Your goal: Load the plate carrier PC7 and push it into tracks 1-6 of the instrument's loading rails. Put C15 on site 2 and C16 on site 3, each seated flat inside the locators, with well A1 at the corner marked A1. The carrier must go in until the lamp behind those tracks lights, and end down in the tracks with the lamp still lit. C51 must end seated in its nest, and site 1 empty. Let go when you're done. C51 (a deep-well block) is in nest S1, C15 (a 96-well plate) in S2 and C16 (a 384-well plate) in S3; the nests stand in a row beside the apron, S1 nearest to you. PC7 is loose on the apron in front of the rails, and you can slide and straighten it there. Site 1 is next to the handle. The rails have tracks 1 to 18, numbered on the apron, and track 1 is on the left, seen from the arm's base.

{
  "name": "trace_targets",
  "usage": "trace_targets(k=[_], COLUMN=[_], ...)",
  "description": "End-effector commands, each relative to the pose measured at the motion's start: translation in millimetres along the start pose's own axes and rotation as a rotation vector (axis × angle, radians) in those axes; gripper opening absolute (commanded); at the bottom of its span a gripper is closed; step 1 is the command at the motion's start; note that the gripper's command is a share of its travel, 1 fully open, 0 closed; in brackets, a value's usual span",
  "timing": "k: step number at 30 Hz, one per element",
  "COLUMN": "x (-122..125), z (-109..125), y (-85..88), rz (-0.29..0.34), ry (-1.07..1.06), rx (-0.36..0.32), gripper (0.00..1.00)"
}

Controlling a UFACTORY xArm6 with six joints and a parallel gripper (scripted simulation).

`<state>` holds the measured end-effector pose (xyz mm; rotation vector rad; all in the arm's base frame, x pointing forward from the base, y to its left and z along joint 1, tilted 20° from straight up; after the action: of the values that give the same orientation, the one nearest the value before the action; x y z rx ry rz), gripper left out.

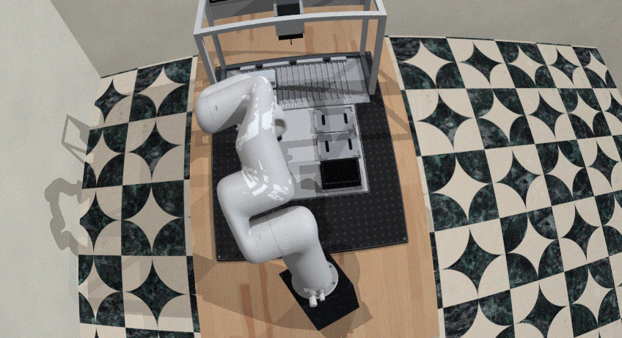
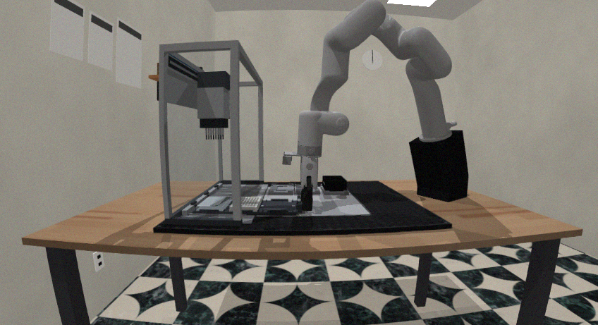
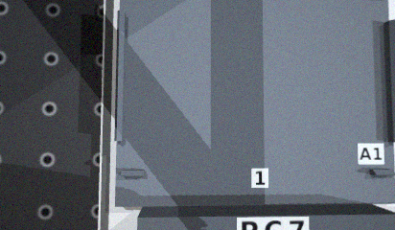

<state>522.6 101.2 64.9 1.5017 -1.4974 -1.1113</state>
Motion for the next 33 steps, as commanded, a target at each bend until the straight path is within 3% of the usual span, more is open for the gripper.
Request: trace_targets(k=[1, 33], x=[5.8, 5.9], z=[-6.4, -9.5], y=[0.6, 0.5], rz=[-0.066, -0.066], ry=[0.002, 0.002], rx=[-0.048, -0.048], gripper=[0.82, 0.82])
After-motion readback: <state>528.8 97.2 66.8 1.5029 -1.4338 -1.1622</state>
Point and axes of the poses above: the point where the finger pads meet when closed, its own y axis back along the fingers, its own x axis across the jaws, z = x × y, the point moved 9 cm from there along y, back along the fingers, and after that the axes turned 2 degrees about y, right-handed, at the moved point
